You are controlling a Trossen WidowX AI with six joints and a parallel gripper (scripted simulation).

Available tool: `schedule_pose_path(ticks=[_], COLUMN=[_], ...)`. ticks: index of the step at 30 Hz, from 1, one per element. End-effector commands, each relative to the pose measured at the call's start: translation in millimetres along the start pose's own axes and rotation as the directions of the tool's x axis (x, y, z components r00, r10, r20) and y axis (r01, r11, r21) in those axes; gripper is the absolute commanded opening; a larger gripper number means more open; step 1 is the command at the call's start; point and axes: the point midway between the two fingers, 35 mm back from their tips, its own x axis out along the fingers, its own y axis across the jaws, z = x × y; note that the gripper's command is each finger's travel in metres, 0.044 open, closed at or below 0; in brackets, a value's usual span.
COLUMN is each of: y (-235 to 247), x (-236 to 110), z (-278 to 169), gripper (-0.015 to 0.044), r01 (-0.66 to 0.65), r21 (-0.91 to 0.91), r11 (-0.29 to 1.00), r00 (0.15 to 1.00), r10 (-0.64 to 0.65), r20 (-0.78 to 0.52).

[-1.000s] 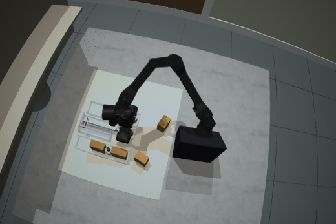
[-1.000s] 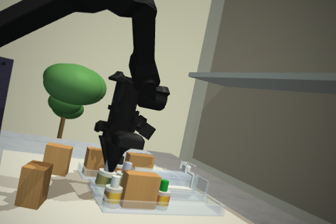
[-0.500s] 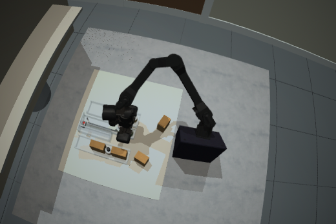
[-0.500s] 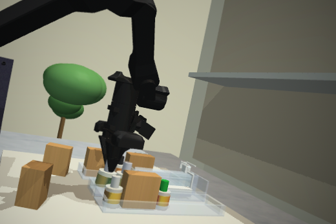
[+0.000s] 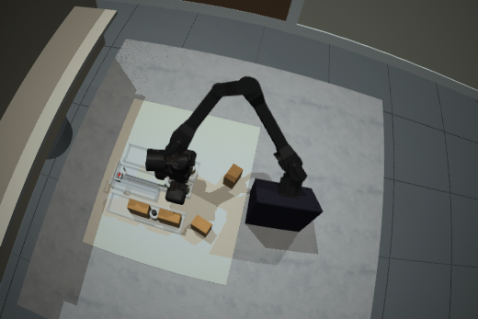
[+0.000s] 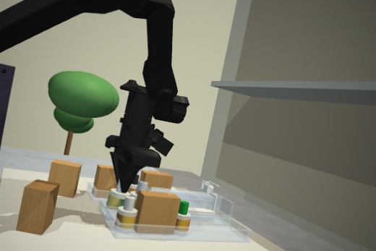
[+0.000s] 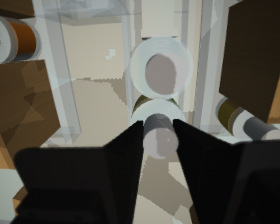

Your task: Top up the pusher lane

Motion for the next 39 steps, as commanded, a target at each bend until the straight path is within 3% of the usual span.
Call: schedule_pose_path(ticks=[1,39], y=[-4.6,-4.4], x=[3.9,4.0], z=[2.0,-4.3], gripper=[0.0000,0.0000], r01=[0.008,0.008], r21=[0.024,0.023], r11=[1.000,1.000], r00=[1.000,1.000], r10=[-0.008,-0.008], r20=[0.003,0.003])
